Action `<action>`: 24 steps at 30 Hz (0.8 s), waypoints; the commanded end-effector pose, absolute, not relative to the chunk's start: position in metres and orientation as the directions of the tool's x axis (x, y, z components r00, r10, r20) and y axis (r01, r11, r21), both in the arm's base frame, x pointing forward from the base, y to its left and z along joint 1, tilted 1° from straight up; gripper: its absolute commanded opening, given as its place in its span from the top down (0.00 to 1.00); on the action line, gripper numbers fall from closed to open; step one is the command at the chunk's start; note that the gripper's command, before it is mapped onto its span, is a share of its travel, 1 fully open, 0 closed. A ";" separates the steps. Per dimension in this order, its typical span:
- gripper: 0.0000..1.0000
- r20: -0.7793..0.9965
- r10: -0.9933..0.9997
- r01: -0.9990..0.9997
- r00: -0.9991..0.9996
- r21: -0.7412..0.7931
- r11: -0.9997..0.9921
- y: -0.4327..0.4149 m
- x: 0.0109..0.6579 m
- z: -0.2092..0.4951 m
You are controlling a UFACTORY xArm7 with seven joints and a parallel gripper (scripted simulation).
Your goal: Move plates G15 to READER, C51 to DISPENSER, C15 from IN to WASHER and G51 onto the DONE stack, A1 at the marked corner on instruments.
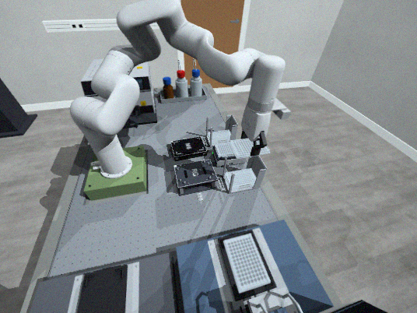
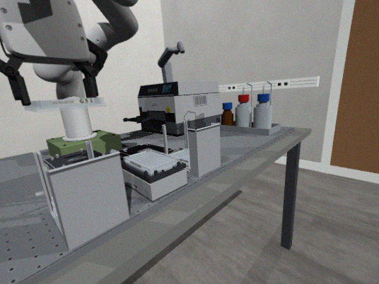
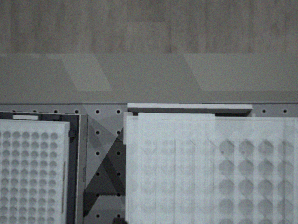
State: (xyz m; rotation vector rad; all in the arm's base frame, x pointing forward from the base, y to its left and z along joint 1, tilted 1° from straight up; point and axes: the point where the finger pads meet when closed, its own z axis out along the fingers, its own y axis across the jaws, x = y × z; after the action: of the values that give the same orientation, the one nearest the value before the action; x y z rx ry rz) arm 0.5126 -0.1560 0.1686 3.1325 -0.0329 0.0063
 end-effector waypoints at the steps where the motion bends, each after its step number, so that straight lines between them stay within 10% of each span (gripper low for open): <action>1: 1.00 0.008 -0.021 -0.021 1.000 0.011 -1.000 -0.157 0.514 0.170; 24: 1.00 0.008 -0.021 -0.021 1.000 0.011 -1.000 -0.157 0.514 0.158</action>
State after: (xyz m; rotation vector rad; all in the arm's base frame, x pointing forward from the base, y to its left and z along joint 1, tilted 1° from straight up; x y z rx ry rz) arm 0.5127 -0.1561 0.1607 3.1330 -0.0330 0.0050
